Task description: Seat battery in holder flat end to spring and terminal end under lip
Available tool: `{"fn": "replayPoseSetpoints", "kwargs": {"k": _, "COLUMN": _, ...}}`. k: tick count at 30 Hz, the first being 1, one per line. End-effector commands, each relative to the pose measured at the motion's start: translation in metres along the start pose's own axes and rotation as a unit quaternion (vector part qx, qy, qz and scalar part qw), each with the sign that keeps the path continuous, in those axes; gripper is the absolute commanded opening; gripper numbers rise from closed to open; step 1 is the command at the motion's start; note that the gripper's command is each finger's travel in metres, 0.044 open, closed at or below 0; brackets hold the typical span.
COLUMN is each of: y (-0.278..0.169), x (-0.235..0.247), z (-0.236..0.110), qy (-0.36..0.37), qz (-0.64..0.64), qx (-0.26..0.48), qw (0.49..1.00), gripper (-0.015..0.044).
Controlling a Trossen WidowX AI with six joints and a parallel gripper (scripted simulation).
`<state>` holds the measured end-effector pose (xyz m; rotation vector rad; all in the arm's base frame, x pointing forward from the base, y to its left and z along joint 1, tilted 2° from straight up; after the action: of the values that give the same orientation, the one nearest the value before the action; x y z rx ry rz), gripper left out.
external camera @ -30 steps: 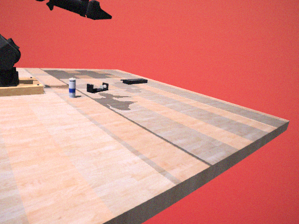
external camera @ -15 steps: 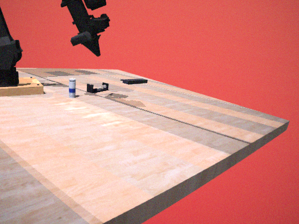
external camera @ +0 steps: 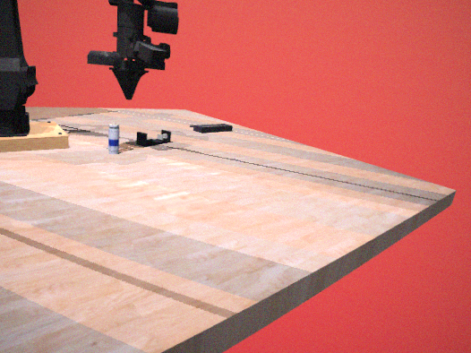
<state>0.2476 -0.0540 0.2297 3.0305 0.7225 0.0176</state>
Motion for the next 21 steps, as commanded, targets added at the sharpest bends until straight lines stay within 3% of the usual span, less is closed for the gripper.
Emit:
{"fn": "replayPoseSetpoints", "kwargs": {"k": 1, "y": 0.002, "x": 0.001, "z": 0.01, "qy": -0.006, "qz": 0.006, "qx": 0.002, "qw": 1.0, "gripper": 0.0}}
{"fn": "replayPoseSetpoints", "kwargs": {"k": 10, "y": 0.001, "x": 0.0, "z": 0.075, "qy": -0.006, "qz": 0.006, "qx": 0.002, "qw": 1.0, "gripper": 0.0}}
{"fn": "replayPoseSetpoints", "kwargs": {"k": 21, "y": 0.003, "x": -0.01, "z": 0.079, "qy": -0.007, "qz": 0.006, "qx": 0.002, "qw": 1.0, "gripper": 0.0}}
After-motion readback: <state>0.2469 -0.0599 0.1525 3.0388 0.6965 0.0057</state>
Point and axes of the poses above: the point midway between the two fingers, 35 mm back from their tips, its own z axis out along the fingers, its own x axis across the jaws, y = z × x, the point moved 10 cm from there along -z, back along the fingers, and after that the axes turned 6 degrees about z, right-handed, at the moved point
